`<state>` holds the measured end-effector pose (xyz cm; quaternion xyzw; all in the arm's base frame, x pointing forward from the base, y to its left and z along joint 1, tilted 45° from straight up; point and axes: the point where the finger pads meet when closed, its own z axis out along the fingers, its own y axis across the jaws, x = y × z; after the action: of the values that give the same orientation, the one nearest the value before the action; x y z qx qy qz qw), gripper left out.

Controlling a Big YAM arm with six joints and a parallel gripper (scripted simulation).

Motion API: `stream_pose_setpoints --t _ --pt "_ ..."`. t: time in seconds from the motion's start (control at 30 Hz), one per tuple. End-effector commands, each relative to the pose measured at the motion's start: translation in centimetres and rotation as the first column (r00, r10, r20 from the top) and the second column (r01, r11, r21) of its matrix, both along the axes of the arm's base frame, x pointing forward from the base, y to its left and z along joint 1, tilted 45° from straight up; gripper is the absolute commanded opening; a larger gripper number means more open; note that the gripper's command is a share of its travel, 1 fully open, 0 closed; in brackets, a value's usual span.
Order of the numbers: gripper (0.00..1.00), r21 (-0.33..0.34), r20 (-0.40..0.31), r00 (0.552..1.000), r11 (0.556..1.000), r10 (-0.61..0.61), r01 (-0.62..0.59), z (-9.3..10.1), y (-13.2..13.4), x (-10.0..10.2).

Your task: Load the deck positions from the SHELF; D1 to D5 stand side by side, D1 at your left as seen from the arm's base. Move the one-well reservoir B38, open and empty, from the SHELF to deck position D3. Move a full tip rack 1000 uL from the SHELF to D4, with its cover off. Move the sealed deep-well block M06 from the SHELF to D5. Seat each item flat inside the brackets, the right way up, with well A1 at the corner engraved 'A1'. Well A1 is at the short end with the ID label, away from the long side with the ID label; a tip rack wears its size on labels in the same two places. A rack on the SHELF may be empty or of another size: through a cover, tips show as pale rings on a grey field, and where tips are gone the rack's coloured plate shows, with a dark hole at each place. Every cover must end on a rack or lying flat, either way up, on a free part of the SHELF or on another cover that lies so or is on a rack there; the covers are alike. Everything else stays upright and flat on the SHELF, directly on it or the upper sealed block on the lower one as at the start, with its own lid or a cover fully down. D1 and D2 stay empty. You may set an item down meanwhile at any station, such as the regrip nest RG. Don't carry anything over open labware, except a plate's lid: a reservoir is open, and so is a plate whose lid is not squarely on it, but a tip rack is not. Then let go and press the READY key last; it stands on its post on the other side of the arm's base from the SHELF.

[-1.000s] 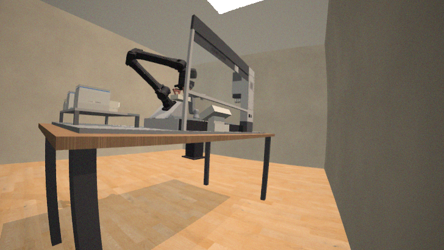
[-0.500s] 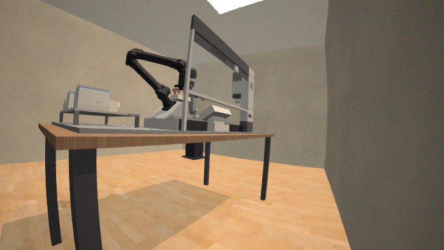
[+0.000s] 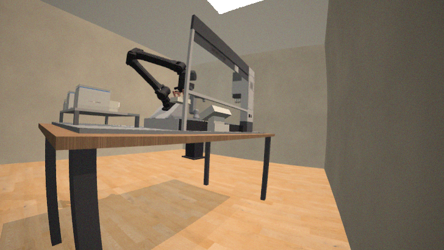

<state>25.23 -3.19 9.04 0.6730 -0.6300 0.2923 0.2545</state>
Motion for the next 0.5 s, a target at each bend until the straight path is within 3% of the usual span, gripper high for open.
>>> stream_pose_setpoints --t 0.0,0.47 --pt "0.00 0.003 -0.004 1.000 1.000 0.009 -0.009 -0.5 -0.3 0.4" --pt "0.00 0.007 0.010 1.000 1.000 0.014 -0.014 -1.6 -1.5 0.8"
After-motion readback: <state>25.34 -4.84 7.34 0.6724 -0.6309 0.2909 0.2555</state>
